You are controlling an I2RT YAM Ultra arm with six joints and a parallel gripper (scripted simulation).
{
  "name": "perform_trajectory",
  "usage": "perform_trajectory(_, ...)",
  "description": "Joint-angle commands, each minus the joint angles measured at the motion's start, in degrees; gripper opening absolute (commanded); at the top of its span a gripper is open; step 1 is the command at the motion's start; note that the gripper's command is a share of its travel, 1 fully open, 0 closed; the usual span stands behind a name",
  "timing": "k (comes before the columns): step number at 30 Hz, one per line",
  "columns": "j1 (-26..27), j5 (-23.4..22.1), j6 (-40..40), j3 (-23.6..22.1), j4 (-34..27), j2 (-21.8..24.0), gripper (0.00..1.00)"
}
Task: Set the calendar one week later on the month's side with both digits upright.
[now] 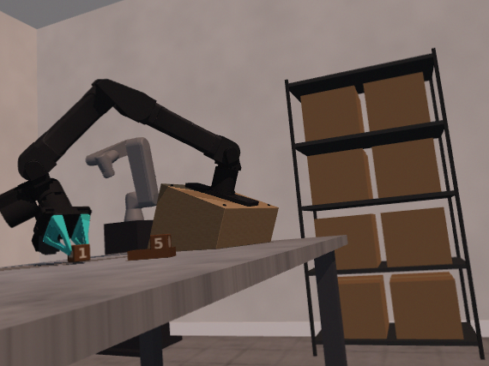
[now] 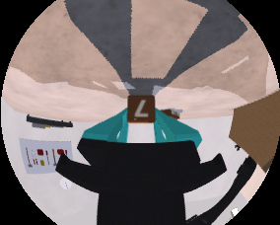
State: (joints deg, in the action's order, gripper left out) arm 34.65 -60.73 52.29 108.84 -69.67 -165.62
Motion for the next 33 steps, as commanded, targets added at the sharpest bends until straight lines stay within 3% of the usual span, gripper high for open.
perform_trajectory(1, 0.19, -0.53, 0.04, 0.14, 0.05, 0.50, 0.27)
perform_trajectory(33, 0.03, -0.62, 0.32, 0.14, 0.68, 0.11, 0.27)
